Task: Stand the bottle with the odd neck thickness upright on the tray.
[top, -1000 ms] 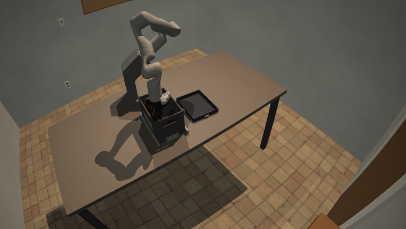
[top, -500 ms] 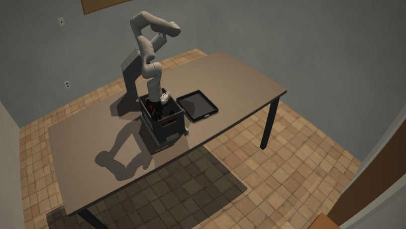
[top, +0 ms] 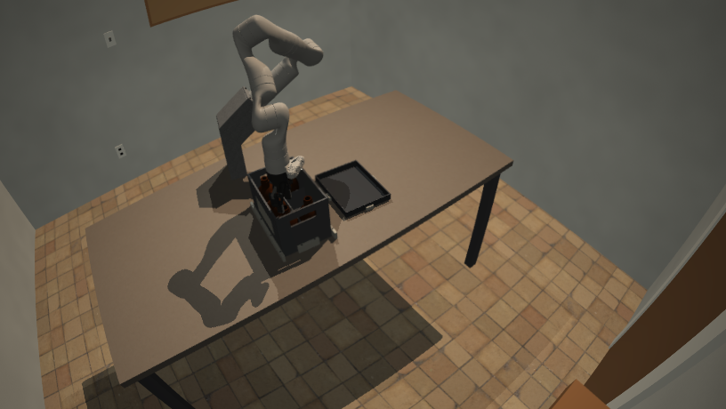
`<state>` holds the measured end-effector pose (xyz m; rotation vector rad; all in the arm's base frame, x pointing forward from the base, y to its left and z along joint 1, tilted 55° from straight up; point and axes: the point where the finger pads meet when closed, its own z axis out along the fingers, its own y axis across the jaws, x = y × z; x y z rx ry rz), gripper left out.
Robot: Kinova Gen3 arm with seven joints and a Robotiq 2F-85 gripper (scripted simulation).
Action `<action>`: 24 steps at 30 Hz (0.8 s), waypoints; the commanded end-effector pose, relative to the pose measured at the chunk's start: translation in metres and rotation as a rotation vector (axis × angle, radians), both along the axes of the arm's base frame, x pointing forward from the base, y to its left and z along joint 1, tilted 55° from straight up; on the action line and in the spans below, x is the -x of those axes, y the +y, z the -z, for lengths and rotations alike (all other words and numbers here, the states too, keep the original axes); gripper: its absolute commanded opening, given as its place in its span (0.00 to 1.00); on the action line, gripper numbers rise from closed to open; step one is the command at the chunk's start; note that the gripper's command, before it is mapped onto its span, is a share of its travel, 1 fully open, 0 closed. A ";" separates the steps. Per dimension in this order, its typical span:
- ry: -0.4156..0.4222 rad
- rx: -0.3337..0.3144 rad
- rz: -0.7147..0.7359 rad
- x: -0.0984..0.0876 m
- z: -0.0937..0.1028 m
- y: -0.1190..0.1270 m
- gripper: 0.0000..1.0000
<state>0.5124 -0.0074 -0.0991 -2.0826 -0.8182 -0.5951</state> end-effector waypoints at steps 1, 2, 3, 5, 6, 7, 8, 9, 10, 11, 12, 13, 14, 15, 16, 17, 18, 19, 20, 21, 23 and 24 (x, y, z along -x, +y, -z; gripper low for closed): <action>-0.004 0.007 0.010 -0.002 -0.003 -0.009 0.64; -0.004 0.007 0.010 -0.001 -0.005 -0.012 0.64; -0.004 0.007 0.010 -0.001 -0.007 -0.015 0.64; -0.004 0.007 0.010 0.000 -0.011 -0.021 0.64; -0.004 0.007 0.010 0.001 -0.013 -0.023 0.64; -0.004 0.007 0.010 0.001 -0.015 -0.026 0.64; -0.004 0.007 0.010 0.002 -0.017 -0.029 0.64; -0.004 0.007 0.010 0.002 -0.019 -0.031 0.64; -0.004 0.007 0.010 0.003 -0.020 -0.034 0.64; -0.004 0.007 0.010 0.003 -0.022 -0.036 0.64; -0.004 0.007 0.010 0.003 -0.023 -0.038 0.64; -0.004 0.007 0.010 0.004 -0.025 -0.040 0.64; -0.004 0.007 0.010 0.004 -0.026 -0.042 0.64; -0.004 0.007 0.010 0.004 -0.027 -0.043 0.64; -0.004 0.007 0.010 0.005 -0.028 -0.045 0.64; -0.004 0.007 0.010 0.005 -0.028 -0.045 0.64; -0.004 0.007 0.010 0.005 -0.028 -0.045 0.64; -0.004 0.007 0.010 0.005 -0.029 -0.046 0.64; -0.004 0.007 0.010 0.005 -0.030 -0.047 0.64; -0.004 0.007 0.010 0.005 -0.030 -0.048 0.64; -0.004 0.007 0.010 0.005 -0.031 -0.049 0.64; -0.004 0.007 0.010 0.005 -0.032 -0.049 0.64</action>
